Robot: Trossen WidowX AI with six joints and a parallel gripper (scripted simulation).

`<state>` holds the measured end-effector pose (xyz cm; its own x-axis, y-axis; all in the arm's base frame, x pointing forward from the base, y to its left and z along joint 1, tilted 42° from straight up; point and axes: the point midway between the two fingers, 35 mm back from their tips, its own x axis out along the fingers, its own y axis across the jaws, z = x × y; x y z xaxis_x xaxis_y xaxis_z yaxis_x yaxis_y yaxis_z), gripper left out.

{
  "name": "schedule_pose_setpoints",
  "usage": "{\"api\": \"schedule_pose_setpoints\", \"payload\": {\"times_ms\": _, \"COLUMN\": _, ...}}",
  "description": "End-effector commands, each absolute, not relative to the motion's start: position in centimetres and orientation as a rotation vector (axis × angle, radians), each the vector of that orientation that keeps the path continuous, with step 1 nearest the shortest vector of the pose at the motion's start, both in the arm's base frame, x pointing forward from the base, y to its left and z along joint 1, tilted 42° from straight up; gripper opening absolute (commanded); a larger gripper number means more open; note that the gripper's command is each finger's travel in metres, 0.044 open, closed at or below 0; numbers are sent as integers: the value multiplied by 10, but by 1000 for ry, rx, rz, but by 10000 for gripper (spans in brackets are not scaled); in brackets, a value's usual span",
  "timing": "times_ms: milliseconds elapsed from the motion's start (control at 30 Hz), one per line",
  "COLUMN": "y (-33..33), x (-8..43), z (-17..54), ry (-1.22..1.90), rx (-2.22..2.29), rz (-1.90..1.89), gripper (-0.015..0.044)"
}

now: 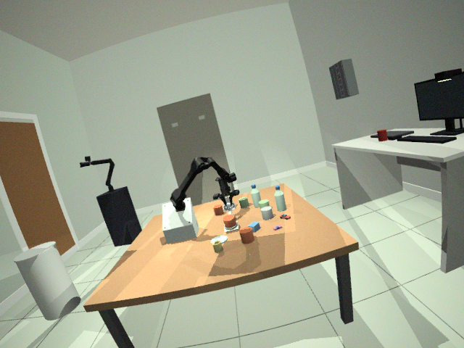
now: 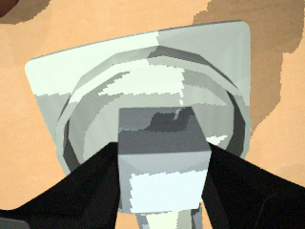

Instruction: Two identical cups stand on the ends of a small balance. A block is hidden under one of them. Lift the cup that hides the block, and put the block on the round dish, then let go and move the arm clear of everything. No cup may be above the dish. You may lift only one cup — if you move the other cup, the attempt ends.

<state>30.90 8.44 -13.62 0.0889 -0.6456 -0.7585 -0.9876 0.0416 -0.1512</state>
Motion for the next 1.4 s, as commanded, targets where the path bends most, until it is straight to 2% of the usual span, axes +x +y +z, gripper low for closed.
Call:
{"api": "schedule_pose_setpoints", "payload": {"times_ms": 0, "y": 92, "x": 309, "z": -129, "ry": 1630, "rx": -1680, "rz": 629, "gripper": 3}}
{"api": "schedule_pose_setpoints", "payload": {"times_ms": 300, "y": 142, "x": 302, "z": -70, "ry": 1630, "rx": -1678, "rz": 632, "gripper": 0}}
{"api": "schedule_pose_setpoints", "payload": {"times_ms": 500, "y": 144, "x": 301, "z": -65, "ry": 1630, "rx": -1676, "rz": 634, "gripper": 0}}
{"api": "schedule_pose_setpoints", "payload": {"times_ms": 1367, "y": 27, "x": 345, "z": 0, "ry": 1558, "rx": -1590, "rz": 715, "gripper": 0}}
